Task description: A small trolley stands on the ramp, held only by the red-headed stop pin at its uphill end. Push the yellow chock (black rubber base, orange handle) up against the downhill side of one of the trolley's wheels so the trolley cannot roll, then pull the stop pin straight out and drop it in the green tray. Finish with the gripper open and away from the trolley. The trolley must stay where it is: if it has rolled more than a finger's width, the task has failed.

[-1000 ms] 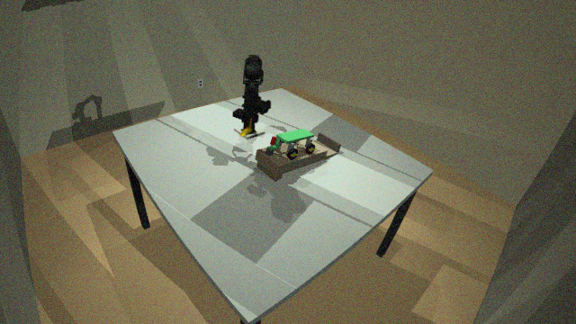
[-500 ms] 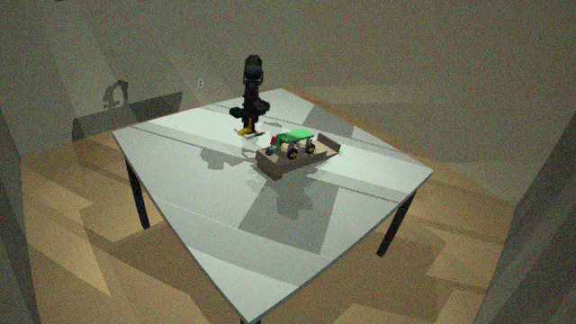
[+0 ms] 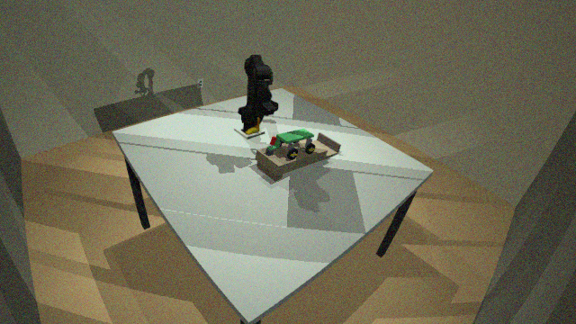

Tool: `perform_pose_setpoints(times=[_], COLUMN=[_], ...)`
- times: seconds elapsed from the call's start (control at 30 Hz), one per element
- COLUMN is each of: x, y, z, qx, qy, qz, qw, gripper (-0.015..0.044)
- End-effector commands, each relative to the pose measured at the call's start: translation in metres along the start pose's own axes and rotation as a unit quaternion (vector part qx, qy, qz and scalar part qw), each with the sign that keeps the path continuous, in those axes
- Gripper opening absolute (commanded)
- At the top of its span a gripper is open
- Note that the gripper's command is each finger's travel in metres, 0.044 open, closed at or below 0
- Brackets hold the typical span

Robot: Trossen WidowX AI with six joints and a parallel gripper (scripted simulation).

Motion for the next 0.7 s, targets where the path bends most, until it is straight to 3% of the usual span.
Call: perform_pose_setpoints(times=[0.0,0.67], x=[0.005,0.030], y=[0.001,0.004], z=[0.016,0.079], qx=[0.001,0.003], qy=[0.000,0.000], qz=[-0.001,-0.002], qw=[1.000,1.000], gripper=[0.0000,0.0000])
Point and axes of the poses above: the point midway between the two fingers, 35 mm back from their tips, its own y axis out along the fingers, its own z axis across the jaws, x = y × z, the point moved 8 cm from there along -y, back along the fingers, and after that the axes turned 8 degrees about -y, right-handed, at the moved point
